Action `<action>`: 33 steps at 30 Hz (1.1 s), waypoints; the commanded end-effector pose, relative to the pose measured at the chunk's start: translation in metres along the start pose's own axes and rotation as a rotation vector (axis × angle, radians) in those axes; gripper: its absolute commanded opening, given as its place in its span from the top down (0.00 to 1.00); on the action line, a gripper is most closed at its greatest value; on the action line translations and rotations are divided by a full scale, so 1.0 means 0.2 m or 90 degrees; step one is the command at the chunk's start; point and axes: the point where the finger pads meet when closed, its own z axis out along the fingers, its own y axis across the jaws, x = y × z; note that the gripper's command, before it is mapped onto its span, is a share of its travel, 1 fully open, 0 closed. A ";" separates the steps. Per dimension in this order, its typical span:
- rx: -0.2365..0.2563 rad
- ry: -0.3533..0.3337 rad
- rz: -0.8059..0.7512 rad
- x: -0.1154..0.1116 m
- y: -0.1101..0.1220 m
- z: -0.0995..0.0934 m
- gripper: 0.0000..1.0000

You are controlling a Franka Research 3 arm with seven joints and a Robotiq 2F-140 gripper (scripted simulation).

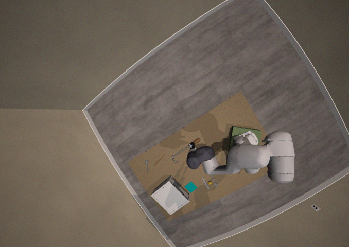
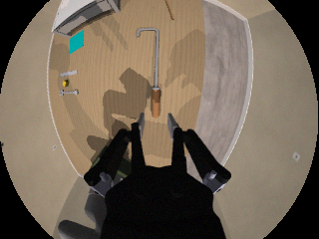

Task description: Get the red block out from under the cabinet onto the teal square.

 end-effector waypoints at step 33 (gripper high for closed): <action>-0.001 0.002 -0.005 0.01 0.00 0.04 0.66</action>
